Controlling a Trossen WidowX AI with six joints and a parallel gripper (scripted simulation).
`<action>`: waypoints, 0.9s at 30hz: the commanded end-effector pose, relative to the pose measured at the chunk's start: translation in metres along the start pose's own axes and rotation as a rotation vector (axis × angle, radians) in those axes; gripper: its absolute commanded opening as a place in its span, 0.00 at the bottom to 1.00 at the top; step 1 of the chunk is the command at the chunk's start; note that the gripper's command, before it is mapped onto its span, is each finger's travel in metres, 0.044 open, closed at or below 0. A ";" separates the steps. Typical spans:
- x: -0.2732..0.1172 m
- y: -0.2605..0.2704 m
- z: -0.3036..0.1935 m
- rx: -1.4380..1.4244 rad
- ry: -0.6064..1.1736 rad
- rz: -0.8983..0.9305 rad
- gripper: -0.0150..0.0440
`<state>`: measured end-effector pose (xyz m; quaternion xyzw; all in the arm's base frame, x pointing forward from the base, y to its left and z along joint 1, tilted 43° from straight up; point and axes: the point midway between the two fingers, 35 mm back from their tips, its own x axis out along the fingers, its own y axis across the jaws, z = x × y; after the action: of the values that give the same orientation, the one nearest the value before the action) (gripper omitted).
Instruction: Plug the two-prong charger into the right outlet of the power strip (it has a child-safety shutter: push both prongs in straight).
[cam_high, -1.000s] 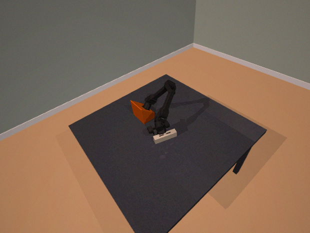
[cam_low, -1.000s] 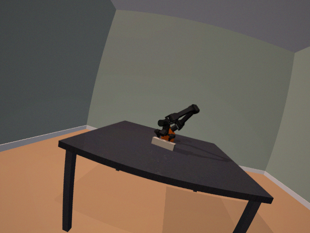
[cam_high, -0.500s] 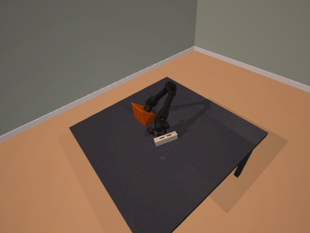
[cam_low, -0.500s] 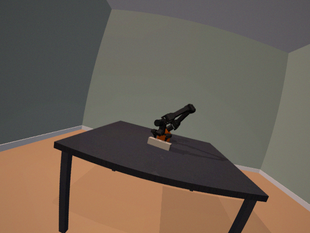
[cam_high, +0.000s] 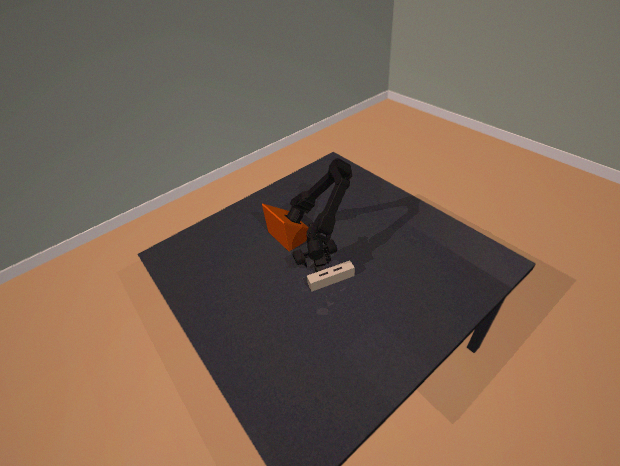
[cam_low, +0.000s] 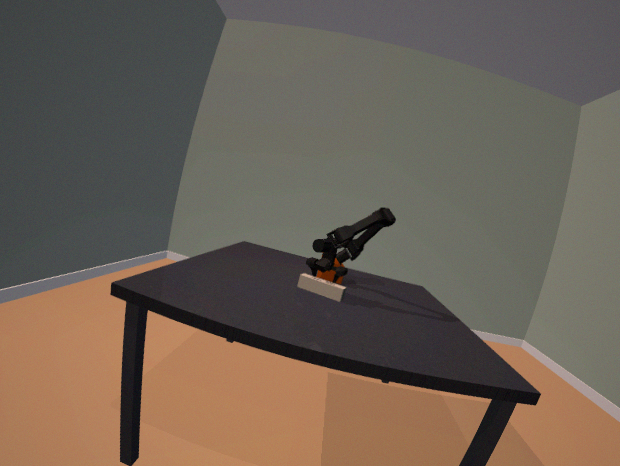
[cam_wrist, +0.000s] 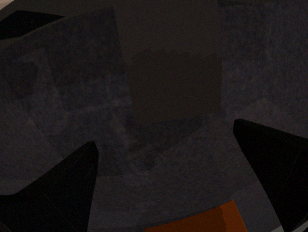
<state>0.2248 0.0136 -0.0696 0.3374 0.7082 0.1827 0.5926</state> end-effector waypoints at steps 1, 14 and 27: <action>0.001 -0.001 -0.007 -0.002 0.000 -0.004 1.00; -0.010 0.000 -0.009 -0.007 -0.090 -0.002 1.00; -0.078 -0.003 0.002 -0.002 -0.604 -0.006 1.00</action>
<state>0.2326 -0.0388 -0.0209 0.3669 0.5229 0.0841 0.7648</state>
